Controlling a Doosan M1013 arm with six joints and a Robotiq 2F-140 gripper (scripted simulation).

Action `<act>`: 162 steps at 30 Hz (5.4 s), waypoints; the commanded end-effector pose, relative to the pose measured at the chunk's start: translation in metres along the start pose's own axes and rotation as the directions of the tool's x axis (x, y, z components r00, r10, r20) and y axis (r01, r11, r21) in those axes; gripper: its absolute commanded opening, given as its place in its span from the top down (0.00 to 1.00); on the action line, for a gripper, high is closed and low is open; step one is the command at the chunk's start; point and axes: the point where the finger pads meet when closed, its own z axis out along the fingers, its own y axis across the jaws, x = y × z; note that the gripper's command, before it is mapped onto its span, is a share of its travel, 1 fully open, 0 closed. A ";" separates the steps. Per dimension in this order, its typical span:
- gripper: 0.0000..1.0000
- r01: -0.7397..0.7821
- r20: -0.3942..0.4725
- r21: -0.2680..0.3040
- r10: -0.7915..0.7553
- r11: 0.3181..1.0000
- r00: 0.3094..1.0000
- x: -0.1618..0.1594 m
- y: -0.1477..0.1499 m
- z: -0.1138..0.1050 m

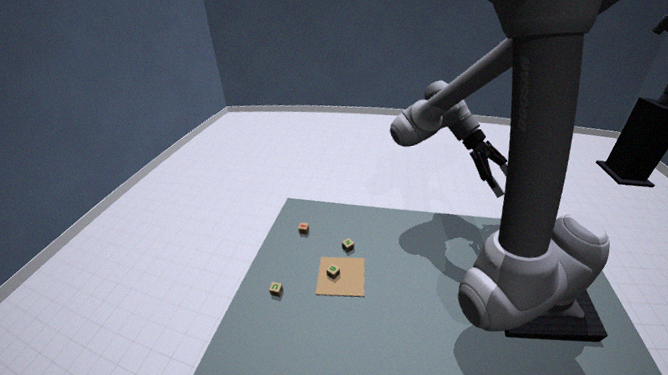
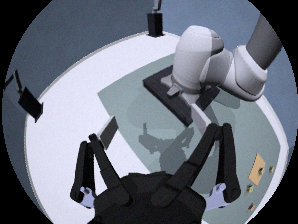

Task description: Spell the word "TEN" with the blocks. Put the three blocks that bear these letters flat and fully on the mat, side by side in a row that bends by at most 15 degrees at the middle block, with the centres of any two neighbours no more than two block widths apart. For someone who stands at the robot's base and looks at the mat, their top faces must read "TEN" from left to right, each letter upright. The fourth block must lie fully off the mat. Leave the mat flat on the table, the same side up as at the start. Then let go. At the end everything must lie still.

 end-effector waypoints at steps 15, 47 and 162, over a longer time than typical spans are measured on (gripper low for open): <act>0.00 0.000 0.000 0.000 0.000 1.000 1.000 0.000 0.000 0.000; 0.00 -0.093 0.265 -0.022 0.095 0.995 0.960 -0.161 0.296 -0.076; 0.00 -0.196 0.566 -0.080 0.207 0.977 0.798 -0.366 0.665 -0.172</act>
